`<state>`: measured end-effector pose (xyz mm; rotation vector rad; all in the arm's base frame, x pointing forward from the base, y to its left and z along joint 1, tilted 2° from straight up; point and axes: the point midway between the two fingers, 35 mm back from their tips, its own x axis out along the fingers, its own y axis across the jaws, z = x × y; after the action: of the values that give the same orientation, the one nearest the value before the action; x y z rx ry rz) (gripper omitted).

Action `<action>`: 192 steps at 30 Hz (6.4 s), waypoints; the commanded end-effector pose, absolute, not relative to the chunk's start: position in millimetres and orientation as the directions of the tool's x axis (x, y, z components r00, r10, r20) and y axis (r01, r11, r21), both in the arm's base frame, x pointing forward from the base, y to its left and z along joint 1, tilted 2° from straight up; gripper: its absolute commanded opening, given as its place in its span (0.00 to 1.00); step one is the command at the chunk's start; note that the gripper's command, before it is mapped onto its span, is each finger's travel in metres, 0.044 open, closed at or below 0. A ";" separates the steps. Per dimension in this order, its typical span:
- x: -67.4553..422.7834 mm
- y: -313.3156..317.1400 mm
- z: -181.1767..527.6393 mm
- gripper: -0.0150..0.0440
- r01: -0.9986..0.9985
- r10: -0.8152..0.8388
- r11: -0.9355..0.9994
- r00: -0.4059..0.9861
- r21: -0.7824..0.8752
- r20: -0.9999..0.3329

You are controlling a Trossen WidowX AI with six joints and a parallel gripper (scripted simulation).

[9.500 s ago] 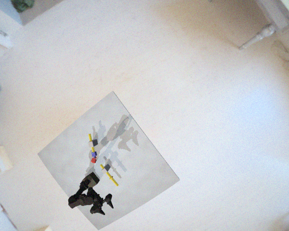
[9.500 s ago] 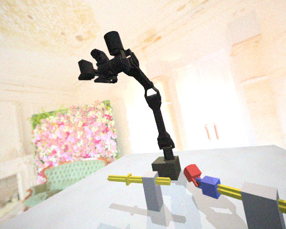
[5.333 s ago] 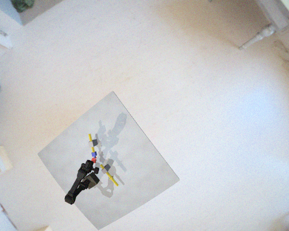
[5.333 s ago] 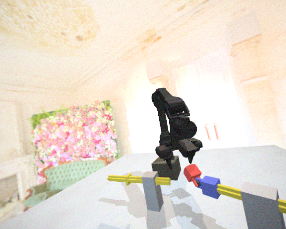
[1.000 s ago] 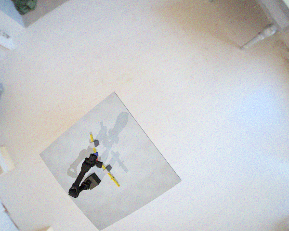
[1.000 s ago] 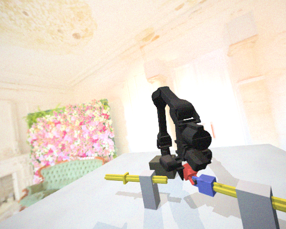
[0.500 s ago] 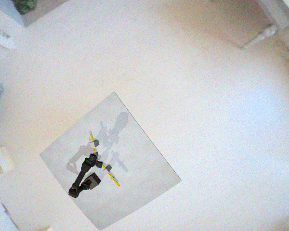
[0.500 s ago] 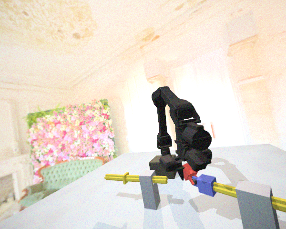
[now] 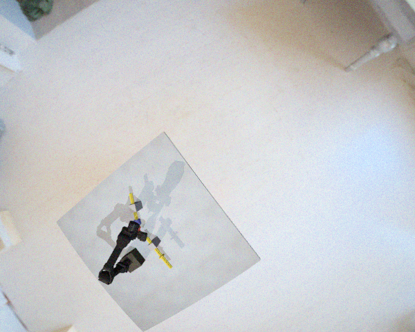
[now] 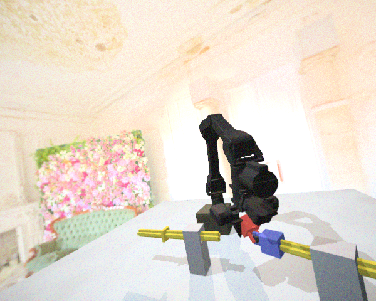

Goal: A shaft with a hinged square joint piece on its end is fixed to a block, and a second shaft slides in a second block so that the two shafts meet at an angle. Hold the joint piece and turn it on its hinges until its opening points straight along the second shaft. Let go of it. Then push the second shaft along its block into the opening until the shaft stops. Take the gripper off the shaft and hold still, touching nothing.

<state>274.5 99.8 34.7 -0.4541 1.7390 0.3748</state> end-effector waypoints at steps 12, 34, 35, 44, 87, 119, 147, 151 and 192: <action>275.2 93.7 30.0 0.25 -0.600 -0.062 0.800 -0.093 0.006 -0.994; 282.2 81.0 19.1 0.25 -0.818 0.104 0.576 0.066 0.006 -0.992; 282.6 80.5 18.6 0.25 -0.826 0.114 0.564 0.071 0.006 -0.991; 287.4 76.3 13.8 0.25 -0.892 0.209 0.452 0.098 0.008 -0.973; 288.4 76.2 14.3 0.39 -0.901 0.227 0.434 0.102 0.007 -0.969; 288.7 77.2 18.2 1.00 -0.898 0.132 0.440 0.041 0.022 -0.990; 291.3 78.5 65.2 1.00 -0.814 -0.158 0.580 -0.070 -0.035 -0.985; 293.0 78.1 79.2 1.00 -0.728 -0.139 0.683 -0.062 -0.050 -0.988; 276.7 51.7 151.3 1.00 0.182 -0.004 0.983 -0.007 -0.005 -1.000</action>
<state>283.8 63.1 165.7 0.1372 1.5666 -0.1391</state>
